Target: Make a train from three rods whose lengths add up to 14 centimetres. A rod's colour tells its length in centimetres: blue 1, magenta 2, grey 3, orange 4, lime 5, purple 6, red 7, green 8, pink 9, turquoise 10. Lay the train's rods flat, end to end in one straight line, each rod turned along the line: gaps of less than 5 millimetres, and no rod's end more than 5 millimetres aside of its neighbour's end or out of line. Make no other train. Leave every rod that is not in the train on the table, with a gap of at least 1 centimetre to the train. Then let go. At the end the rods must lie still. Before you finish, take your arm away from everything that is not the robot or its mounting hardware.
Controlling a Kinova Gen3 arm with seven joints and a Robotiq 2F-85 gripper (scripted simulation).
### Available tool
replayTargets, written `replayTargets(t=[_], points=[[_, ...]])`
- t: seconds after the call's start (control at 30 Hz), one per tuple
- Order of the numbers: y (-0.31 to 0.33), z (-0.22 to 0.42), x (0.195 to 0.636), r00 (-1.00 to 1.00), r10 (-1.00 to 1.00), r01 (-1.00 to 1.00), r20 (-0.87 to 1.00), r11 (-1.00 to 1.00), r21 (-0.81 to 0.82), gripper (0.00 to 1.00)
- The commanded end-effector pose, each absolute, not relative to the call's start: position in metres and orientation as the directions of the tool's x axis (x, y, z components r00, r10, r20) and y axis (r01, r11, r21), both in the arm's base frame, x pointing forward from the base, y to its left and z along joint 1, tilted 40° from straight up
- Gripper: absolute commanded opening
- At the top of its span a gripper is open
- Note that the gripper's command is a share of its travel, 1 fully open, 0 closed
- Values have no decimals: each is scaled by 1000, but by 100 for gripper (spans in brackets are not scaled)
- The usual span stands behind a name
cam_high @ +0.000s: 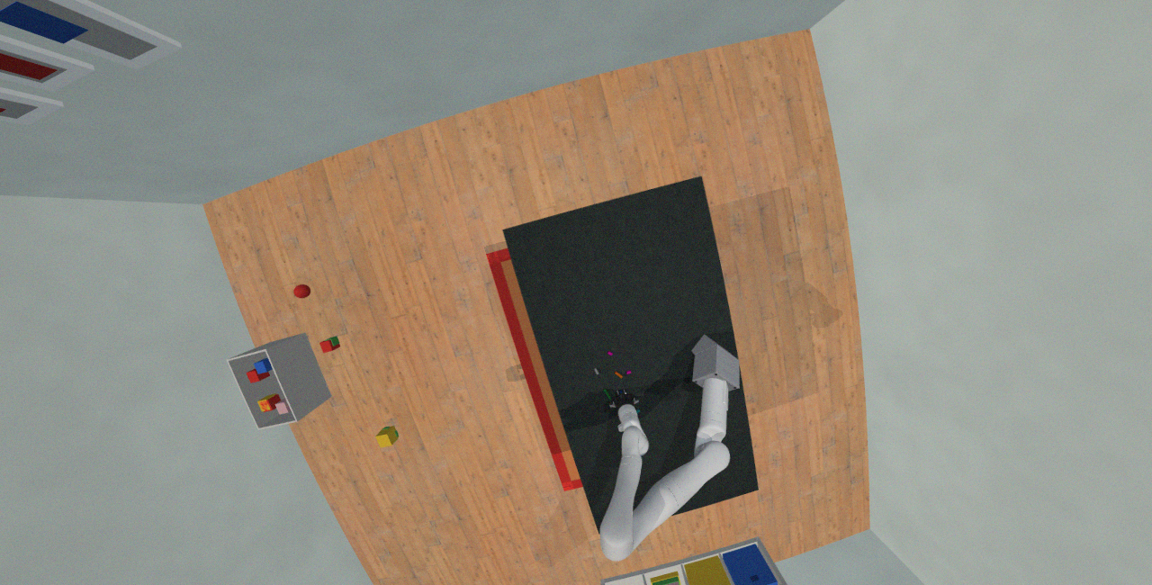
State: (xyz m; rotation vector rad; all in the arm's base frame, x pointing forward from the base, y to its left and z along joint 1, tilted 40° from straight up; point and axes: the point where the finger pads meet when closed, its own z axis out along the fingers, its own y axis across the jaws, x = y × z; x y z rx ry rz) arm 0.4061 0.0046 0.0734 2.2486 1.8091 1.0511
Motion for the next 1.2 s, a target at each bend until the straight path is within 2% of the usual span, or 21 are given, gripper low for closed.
replayTargets(t=[0.0,1.07,1.1,1.17], points=[[5,73,406,72,885,838,460,-304,453,24],[5,73,406,72,885,838,460,-304,453,24],[5,73,406,72,885,838,460,-304,453,5],[5,73,406,72,885,838,460,-304,453,5]])
